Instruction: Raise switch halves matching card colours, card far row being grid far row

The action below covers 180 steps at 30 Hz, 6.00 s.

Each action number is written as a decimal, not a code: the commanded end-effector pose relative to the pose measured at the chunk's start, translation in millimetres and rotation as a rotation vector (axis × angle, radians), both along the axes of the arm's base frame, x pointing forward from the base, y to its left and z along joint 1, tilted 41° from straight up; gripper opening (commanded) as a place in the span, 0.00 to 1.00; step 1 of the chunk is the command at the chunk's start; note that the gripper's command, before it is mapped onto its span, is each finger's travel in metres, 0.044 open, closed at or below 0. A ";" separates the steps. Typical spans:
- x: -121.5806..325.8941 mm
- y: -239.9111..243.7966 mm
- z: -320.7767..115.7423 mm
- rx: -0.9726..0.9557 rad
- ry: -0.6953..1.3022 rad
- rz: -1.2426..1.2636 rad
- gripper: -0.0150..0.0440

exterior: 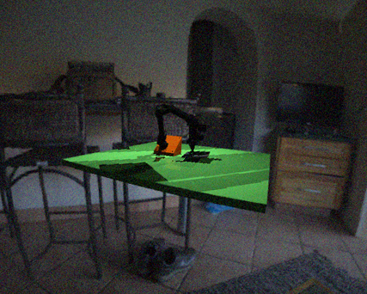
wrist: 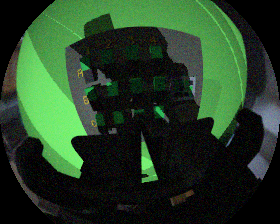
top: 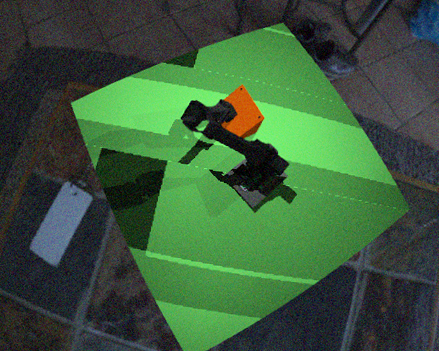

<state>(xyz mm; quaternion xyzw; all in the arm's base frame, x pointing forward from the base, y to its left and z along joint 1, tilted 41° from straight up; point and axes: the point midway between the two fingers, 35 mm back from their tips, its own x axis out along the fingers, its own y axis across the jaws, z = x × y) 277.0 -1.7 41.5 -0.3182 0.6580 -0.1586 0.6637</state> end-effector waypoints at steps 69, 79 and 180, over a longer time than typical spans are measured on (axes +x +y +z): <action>-19.0 9.4 62.6 0.001 -0.016 0.021 0.25; -15.6 -17.4 30.9 0.004 -0.035 0.037 0.25; 8.2 43.7 48.6 0.003 -0.017 0.020 0.25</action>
